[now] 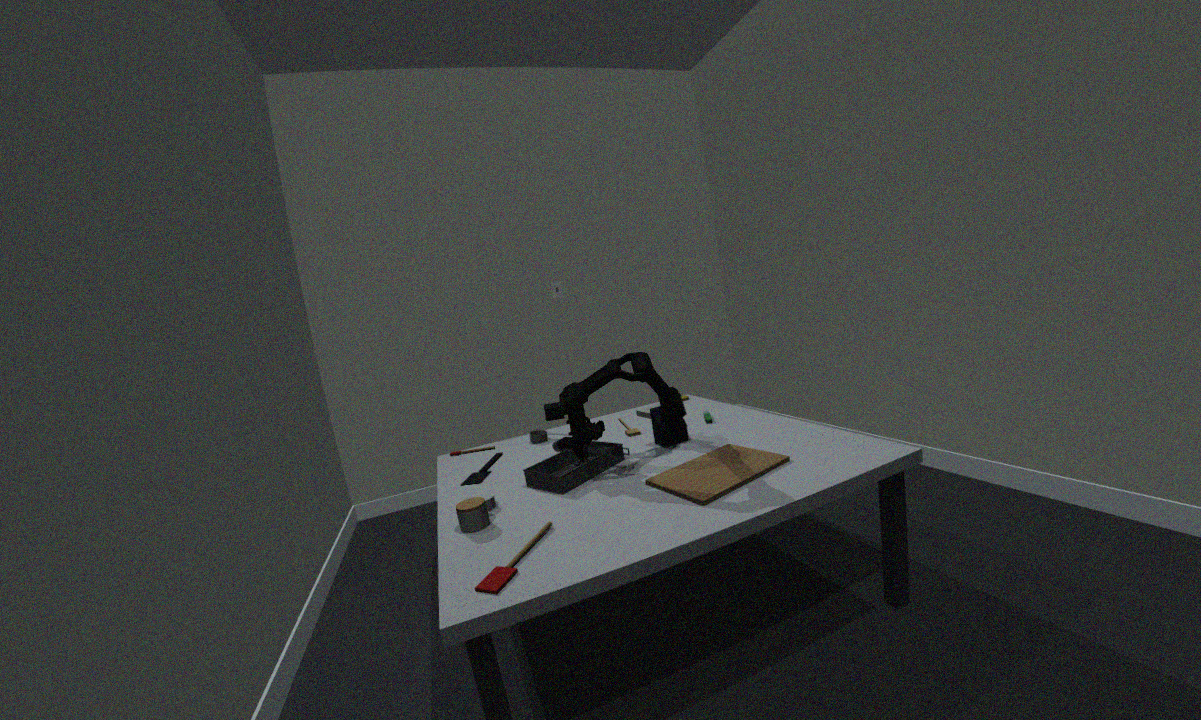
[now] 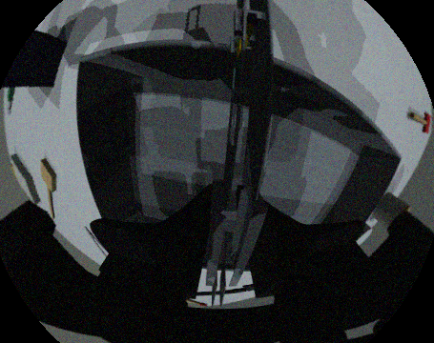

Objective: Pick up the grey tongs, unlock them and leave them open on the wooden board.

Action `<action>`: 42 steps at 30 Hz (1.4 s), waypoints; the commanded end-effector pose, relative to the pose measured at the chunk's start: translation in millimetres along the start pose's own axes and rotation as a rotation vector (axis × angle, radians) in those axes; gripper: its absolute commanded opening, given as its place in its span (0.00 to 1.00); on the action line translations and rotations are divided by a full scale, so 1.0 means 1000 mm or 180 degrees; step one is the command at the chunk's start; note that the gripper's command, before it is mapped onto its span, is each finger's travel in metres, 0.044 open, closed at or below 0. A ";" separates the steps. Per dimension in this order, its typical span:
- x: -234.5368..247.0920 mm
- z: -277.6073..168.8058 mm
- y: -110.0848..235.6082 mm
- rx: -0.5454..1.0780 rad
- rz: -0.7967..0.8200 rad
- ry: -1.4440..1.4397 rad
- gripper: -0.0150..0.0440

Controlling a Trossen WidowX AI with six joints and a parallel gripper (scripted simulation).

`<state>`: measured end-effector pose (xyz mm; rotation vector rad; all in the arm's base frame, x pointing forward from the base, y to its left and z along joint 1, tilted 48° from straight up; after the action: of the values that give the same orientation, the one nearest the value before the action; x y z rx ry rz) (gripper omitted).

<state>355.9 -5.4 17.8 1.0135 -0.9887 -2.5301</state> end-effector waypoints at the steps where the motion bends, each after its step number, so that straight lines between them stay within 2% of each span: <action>1: 0.000 0.000 0.001 0.0002 -0.0001 0.0005 0.34; 6: 0.000 0.000 0.001 0.0002 -0.0001 0.0005 0.29; 12: -0.001 -0.001 0.003 0.0004 0.0000 0.0004 0.02; 13: -0.001 -0.002 0.008 0.0007 0.0001 0.0002 0.00; 16: -0.002 -0.006 0.036 0.0019 0.0009 -0.0007 0.00; 20: -0.001 -0.005 0.101 0.0012 0.0008 -0.0022 0.00; 23: 0.001 -0.001 0.125 -0.0002 -0.0001 -0.0026 0.00; 36: 0.001 -0.001 0.127 -0.0003 -0.0002 -0.0026 0.00; 42: -0.013 0.014 0.124 -0.0008 0.0013 -0.0259 0.00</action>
<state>352.9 -92.7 103.5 0.9549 -0.9910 -2.5625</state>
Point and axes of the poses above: the point midway between the two fingers, 35 mm back from their tips, its own y axis back along the fingers, its own x axis across the jaws, z = x × y, the point moved 4 cm from there along y, back along the fingers, and after that the axes turned 7 degrees about y, right-handed, at the moved point
